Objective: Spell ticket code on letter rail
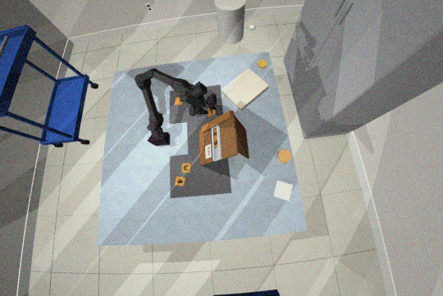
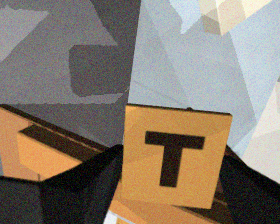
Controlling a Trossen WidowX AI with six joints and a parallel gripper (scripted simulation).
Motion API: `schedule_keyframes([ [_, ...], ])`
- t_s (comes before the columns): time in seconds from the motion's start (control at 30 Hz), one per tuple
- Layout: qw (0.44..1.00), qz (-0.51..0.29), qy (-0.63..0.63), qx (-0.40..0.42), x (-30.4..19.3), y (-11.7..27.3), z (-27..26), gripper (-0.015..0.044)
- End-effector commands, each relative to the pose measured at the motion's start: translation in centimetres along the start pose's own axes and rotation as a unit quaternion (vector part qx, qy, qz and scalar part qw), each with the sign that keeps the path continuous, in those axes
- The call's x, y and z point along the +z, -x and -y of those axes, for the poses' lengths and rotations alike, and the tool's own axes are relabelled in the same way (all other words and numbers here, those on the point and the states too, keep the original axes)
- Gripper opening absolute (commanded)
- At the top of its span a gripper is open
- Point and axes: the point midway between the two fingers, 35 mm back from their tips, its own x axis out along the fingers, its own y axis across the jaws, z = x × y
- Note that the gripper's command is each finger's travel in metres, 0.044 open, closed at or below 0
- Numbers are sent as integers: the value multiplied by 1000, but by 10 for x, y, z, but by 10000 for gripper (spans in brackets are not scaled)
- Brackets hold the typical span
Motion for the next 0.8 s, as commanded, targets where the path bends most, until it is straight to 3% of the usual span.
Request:
schedule_keyframes([
  [0.0, 1000, -11, -10, -24, -10, 12, 11, 0],
  [0.77, 968, -18, -243, -65, -97, 26, 43, 0],
])
